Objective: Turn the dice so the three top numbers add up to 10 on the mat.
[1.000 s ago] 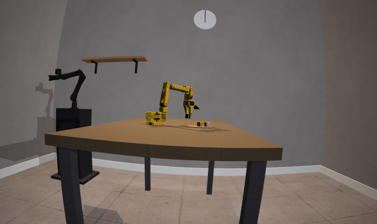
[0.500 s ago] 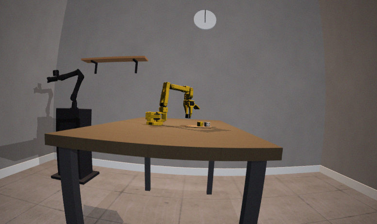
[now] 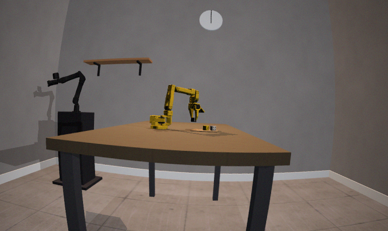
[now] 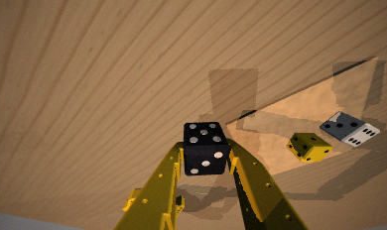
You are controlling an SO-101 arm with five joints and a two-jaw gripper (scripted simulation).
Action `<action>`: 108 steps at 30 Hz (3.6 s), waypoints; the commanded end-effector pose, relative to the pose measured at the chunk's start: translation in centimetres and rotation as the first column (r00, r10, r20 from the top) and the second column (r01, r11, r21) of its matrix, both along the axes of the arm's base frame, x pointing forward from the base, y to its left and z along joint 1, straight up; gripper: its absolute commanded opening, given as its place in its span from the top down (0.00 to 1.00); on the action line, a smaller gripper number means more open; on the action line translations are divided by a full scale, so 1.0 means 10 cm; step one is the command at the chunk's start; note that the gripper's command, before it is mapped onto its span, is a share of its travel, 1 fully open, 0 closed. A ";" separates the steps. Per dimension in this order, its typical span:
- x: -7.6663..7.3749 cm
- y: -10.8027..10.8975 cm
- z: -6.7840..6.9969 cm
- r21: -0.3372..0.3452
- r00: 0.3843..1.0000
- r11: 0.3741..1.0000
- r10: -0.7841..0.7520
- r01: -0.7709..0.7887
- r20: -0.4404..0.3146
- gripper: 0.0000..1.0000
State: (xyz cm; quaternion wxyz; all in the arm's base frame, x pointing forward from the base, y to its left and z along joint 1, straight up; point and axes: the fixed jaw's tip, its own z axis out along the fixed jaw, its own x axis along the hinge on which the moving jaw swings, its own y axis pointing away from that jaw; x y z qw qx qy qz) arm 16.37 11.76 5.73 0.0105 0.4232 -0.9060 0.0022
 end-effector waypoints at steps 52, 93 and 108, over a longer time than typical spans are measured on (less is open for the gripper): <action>0.13 -0.12 0.07 -0.034 -0.069 -0.067 0.997 -0.997 0.042 1.00; 0.24 -0.17 0.04 -0.031 -0.904 -0.904 0.427 -0.427 -0.013 1.00; 0.25 -0.17 0.03 -0.027 -0.946 -0.946 0.323 -0.323 -0.018 1.00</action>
